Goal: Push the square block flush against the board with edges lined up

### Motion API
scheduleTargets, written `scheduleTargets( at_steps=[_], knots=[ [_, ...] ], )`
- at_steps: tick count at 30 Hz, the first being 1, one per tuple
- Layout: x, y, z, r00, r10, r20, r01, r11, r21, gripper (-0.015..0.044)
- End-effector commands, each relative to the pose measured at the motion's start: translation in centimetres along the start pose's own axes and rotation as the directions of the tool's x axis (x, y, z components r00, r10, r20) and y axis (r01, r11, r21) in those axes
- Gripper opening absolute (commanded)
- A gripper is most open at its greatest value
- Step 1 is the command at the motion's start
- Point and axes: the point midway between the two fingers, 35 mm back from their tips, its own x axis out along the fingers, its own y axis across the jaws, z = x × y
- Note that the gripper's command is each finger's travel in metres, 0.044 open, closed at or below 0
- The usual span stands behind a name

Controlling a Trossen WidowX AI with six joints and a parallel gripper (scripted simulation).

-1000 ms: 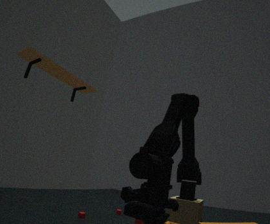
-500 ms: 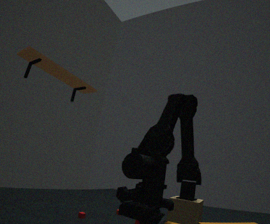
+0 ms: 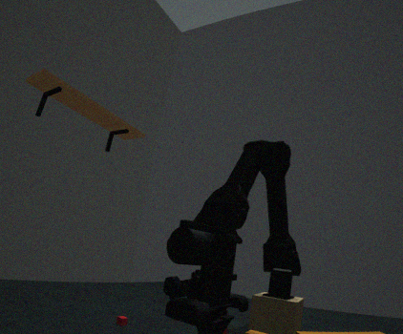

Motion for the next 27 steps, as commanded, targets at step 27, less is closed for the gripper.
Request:
scheduleTargets(
  at_steps=[27],
  knots=[
    [-5.7,-1.0,-5.9,1.0,0.006,-0.004,-0.007,0.89,-0.455,0.0]
  ],
)
